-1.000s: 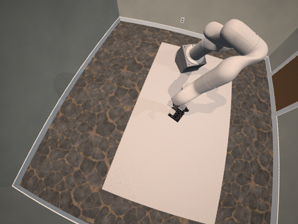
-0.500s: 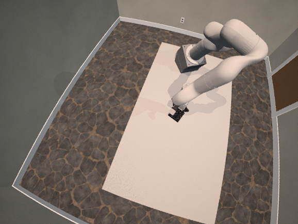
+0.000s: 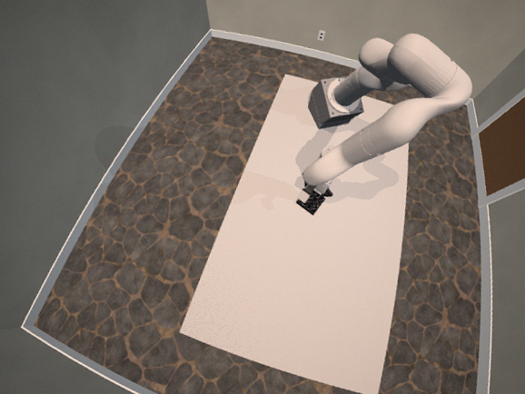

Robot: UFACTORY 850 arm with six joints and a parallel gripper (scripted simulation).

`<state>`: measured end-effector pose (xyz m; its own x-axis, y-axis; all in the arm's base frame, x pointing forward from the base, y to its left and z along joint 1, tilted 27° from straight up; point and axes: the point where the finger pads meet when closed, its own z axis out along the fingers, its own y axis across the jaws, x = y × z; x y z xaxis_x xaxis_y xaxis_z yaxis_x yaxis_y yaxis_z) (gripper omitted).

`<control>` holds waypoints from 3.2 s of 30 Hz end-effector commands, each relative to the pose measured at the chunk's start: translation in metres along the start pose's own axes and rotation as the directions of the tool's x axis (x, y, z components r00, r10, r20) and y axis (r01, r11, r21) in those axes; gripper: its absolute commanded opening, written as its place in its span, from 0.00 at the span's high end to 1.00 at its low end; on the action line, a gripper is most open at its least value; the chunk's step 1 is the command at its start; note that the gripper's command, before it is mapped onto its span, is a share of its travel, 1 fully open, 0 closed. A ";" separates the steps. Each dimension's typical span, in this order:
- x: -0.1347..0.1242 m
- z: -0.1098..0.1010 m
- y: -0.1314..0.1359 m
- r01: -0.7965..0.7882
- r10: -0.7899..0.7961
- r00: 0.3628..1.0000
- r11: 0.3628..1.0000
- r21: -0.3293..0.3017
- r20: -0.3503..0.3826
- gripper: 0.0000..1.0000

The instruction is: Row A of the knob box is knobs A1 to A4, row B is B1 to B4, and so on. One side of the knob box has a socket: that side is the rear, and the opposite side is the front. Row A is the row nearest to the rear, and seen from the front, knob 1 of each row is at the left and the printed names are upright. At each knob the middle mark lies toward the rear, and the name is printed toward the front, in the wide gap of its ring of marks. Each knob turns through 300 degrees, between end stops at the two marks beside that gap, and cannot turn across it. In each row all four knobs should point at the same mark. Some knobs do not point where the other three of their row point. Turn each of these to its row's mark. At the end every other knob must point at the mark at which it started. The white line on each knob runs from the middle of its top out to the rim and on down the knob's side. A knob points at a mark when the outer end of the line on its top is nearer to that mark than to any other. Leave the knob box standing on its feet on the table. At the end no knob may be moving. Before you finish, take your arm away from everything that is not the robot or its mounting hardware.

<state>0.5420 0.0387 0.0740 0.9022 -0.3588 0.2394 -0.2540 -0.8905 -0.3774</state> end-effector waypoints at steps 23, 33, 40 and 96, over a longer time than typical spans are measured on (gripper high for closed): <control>0.001 0.000 0.000 0.000 0.000 1.000 1.000 0.000 -0.001 0.00; 0.001 0.000 0.000 0.000 0.000 1.000 1.000 0.000 -0.001 0.00; 0.001 0.000 0.000 0.000 0.000 1.000 1.000 0.000 -0.001 0.00; -0.051 0.000 0.003 0.000 0.000 1.000 1.000 0.000 -0.001 0.00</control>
<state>0.4970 0.0538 0.0606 0.9024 -0.3588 0.2388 -0.2541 -0.8904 -0.3776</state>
